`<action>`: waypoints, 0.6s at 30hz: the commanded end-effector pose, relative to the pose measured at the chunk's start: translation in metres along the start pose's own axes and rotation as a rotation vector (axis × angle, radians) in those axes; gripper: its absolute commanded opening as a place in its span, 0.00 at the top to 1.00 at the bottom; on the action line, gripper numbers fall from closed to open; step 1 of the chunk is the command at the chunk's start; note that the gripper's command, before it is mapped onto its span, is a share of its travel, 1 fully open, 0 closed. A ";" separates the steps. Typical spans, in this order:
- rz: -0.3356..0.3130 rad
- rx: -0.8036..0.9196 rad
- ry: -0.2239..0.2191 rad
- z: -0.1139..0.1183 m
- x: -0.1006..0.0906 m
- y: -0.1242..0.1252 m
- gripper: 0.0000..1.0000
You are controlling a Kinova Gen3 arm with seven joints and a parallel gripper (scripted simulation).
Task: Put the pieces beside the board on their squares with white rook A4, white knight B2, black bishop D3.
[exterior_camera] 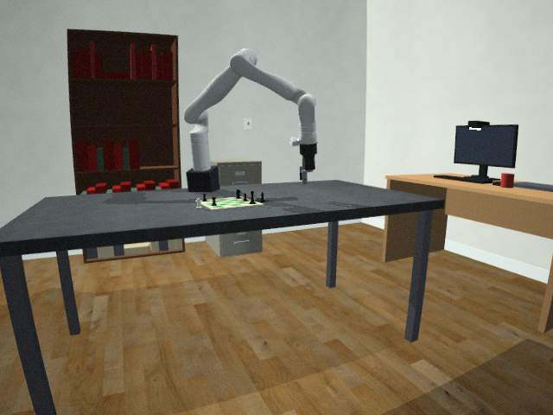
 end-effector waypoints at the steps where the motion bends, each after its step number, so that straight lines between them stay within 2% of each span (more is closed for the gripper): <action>1: -0.002 -0.004 0.001 0.002 -0.001 -0.002 0.00; 2: -0.002 -0.004 0.001 0.002 -0.001 -0.002 0.00; 3: 0.048 -0.022 0.013 0.004 0.001 0.004 0.00; 11: 0.048 -0.022 0.013 0.004 0.001 0.004 0.00; 12: 0.100 -0.041 0.024 0.008 0.005 0.012 0.00; 18: 0.100 -0.041 0.024 0.008 0.005 0.012 0.00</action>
Point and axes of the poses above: the point where the finger pads meet when closed, its own x axis out along the fingers, its own z axis across the jaws, y = z × x, the point moved 4 cm from there along -x, back along the fingers, and after that the axes turned 8 degrees about -x, right-handed, at the moved point
